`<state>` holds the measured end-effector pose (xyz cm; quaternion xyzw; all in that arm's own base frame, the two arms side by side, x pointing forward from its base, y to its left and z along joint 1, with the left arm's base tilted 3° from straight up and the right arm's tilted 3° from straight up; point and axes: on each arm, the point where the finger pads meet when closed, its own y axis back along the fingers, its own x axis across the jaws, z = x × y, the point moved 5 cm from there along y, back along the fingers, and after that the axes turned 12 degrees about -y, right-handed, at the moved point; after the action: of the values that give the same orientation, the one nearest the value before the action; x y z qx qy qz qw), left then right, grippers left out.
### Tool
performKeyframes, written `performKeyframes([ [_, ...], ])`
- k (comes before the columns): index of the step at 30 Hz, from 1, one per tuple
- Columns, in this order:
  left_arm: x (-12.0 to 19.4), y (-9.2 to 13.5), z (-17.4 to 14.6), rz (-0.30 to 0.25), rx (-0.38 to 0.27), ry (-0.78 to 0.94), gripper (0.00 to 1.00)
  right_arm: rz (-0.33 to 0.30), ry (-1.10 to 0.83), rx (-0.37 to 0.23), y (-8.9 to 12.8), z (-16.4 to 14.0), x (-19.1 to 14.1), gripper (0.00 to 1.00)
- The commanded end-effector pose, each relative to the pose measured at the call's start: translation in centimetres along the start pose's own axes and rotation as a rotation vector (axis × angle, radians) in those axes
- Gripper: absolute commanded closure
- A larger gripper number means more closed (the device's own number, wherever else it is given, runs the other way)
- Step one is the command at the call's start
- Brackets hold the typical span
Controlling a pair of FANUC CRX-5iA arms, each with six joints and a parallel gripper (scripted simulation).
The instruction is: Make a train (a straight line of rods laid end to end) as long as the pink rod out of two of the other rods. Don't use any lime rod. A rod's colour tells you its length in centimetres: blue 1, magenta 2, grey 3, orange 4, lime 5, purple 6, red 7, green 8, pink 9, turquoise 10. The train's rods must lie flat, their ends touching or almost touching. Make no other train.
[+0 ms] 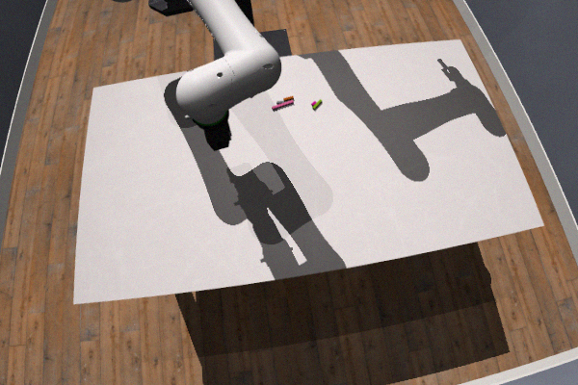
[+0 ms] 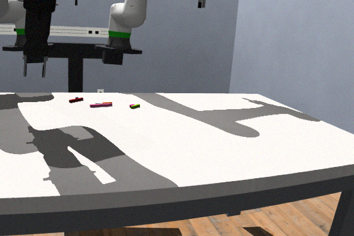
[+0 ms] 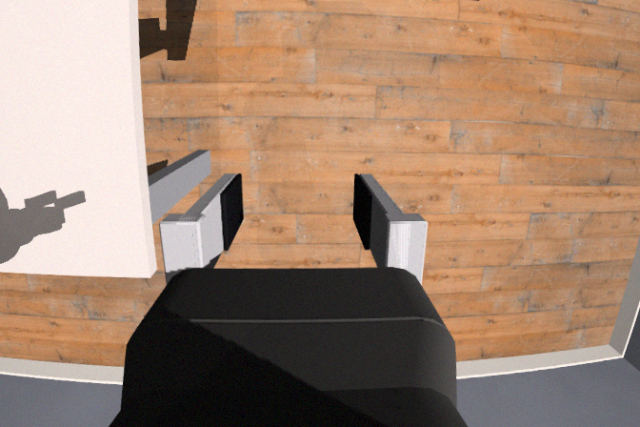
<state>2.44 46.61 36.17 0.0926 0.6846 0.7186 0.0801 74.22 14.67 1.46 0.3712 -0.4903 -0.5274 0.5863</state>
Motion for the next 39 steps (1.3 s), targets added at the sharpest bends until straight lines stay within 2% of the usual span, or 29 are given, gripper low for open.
performKeyframes([
  [1, 0.1, 0.1, 0.0, 0.000, -0.002, -0.004, 0.00, 0.000, 0.000, 0.003, 0.2, 0.0, 0.0, 0.00],
  [17, 0.2, 0.2, -0.1, 0.000, -0.002, -0.008, 0.00, 0.000, -0.004, 0.003, 0.2, 0.0, 0.0, 0.00],
  [25, 0.2, 0.2, -0.1, 0.000, -0.002, -0.008, 0.00, -0.001, -0.090, 0.014, -0.1, 0.4, -0.9, 0.00],
  [39, 0.2, 0.2, -0.1, 0.000, -0.002, -0.008, 0.00, -0.028, -0.562, 0.070, -2.2, 3.4, -5.3, 0.00],
])
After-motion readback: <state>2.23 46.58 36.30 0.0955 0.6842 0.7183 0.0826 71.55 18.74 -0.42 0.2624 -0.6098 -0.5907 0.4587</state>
